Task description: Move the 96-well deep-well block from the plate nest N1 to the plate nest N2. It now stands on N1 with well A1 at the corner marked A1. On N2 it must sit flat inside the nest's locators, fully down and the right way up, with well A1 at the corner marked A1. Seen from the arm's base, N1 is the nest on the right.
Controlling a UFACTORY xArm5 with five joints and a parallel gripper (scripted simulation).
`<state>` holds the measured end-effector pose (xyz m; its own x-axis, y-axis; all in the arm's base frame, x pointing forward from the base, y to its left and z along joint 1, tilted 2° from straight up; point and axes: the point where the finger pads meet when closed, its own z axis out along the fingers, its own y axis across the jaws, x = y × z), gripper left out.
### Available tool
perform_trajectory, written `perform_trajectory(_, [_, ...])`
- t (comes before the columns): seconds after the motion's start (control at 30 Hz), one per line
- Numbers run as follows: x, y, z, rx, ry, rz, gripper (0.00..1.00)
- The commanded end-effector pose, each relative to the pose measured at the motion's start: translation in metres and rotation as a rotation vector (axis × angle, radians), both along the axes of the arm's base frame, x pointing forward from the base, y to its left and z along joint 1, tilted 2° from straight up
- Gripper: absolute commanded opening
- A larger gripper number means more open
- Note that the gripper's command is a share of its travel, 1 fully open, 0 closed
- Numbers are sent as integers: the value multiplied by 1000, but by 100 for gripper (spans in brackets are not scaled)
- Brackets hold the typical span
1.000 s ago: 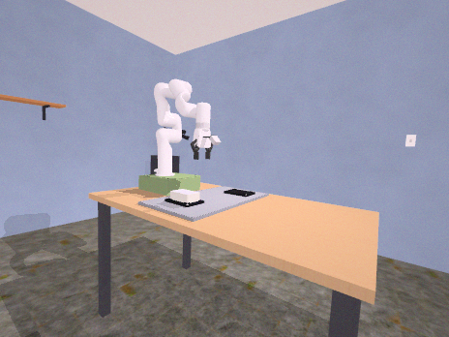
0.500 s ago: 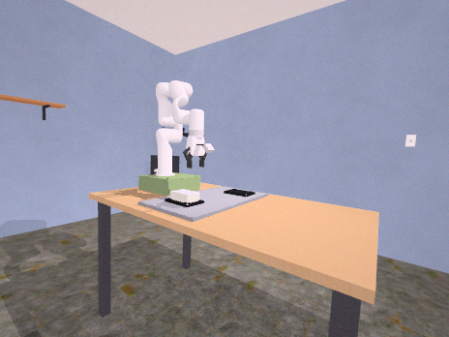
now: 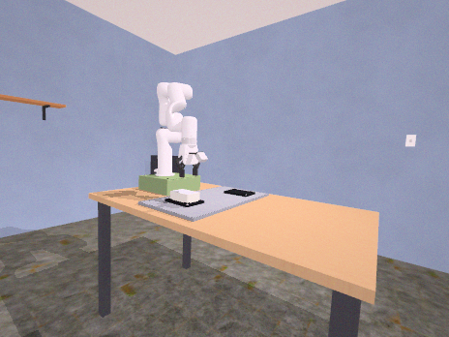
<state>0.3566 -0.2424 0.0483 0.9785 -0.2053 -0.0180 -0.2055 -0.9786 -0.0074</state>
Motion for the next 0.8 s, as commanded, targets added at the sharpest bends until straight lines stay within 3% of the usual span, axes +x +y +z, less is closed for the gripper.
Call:
perform_trajectory(0.0, [-1, -14, -11, -2, -3, 0, 100])
perform_trajectory(0.1, [-3, -24, -19, -2, -4, 0, 100])
perform_trajectory(0.63, [-3, -24, -19, -2, -4, 0, 100])
perform_trajectory(0.77, [-3, -24, -25, -2, -4, 0, 100])
